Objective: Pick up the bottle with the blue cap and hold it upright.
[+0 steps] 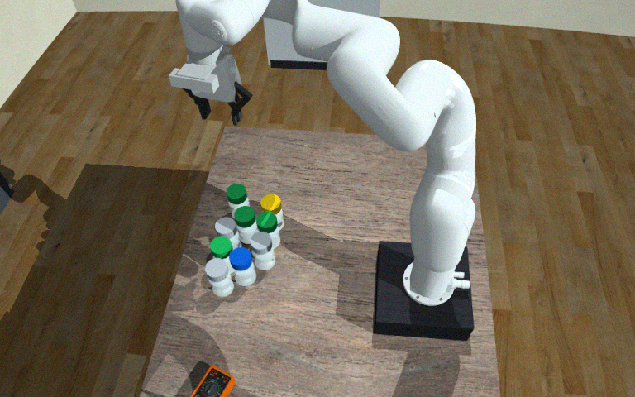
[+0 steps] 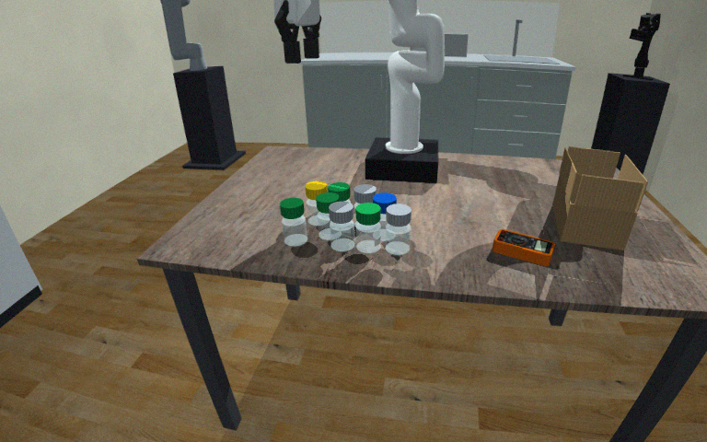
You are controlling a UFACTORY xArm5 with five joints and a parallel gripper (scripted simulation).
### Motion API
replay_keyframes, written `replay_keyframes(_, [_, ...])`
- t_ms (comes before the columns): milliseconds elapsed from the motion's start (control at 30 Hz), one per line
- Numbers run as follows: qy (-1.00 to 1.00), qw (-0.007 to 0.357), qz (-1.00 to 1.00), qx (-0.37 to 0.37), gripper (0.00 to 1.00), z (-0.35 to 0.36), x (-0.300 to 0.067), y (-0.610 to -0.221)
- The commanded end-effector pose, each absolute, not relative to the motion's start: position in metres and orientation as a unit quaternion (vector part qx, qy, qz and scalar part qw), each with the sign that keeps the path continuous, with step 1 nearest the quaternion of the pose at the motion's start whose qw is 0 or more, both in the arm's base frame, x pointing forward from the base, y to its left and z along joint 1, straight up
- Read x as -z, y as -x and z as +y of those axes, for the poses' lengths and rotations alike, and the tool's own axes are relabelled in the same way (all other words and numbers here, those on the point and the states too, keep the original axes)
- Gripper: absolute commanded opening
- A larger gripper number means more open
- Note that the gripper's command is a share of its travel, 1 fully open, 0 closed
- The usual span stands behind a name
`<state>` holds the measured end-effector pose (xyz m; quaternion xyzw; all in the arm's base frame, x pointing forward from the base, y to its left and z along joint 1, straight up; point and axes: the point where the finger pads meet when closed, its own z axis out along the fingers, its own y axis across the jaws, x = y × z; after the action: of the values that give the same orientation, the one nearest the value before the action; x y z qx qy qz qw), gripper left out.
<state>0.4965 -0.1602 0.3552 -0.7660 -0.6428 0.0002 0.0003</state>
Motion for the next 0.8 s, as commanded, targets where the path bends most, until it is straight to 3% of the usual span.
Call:
replay_keyframes(0, [0.766, -0.001, -0.643, 0.001, 0.79, -0.160, -0.357, -0.497])
replay_keyframes(767, [0.821, -0.001, -0.571, 0.002, 0.79, -0.116, -0.311, -0.496])
